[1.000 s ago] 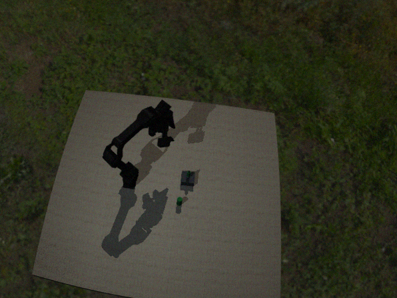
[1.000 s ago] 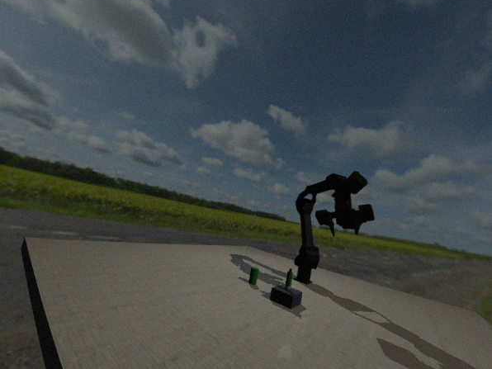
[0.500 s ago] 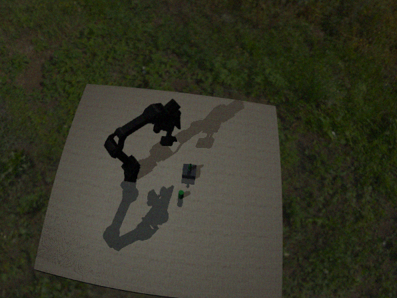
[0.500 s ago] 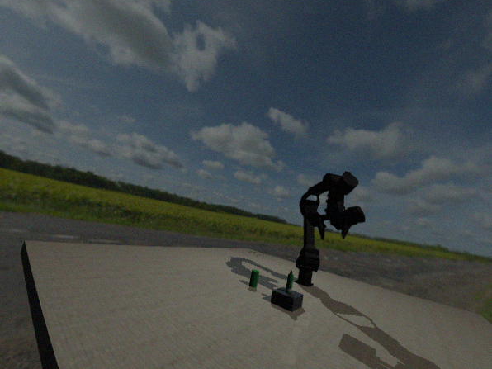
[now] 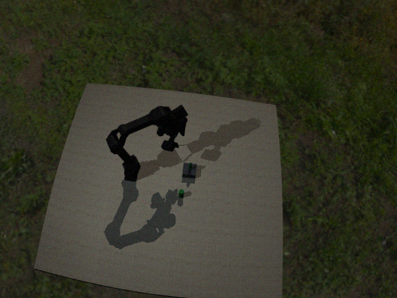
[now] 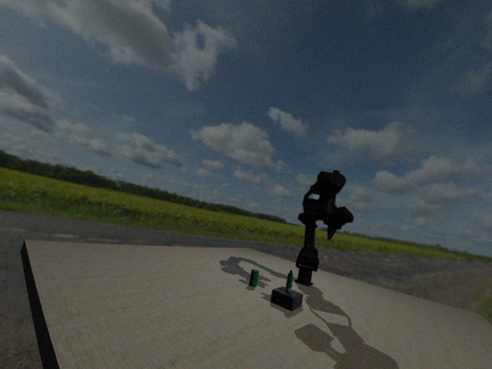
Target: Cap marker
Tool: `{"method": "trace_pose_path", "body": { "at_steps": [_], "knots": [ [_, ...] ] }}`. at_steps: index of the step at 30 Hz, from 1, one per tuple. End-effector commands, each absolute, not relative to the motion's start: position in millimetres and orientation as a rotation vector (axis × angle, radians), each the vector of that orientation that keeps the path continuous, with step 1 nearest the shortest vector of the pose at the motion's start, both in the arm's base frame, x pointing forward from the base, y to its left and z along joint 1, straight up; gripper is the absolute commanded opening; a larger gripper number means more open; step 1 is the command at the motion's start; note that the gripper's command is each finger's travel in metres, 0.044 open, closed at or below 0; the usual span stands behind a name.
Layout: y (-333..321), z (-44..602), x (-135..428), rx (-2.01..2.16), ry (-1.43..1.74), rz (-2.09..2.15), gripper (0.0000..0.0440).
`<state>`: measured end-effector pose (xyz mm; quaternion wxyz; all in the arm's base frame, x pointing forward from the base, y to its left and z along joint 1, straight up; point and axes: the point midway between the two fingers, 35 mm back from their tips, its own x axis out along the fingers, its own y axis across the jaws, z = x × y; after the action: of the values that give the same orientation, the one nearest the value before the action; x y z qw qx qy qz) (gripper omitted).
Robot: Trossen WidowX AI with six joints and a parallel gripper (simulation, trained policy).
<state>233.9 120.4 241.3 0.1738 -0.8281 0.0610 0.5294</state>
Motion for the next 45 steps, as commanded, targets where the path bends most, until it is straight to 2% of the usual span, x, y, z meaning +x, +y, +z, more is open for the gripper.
{"method": "trace_pose_path", "body": {
  "at_steps": [1,45],
  "knots": [
    [111.6,239.5,239.4,-2.313,0.22,1.515,0.0325],
    [13.9,205.4,280.6,-1.94,0.649,1.596,0.0322]
  ]
}}
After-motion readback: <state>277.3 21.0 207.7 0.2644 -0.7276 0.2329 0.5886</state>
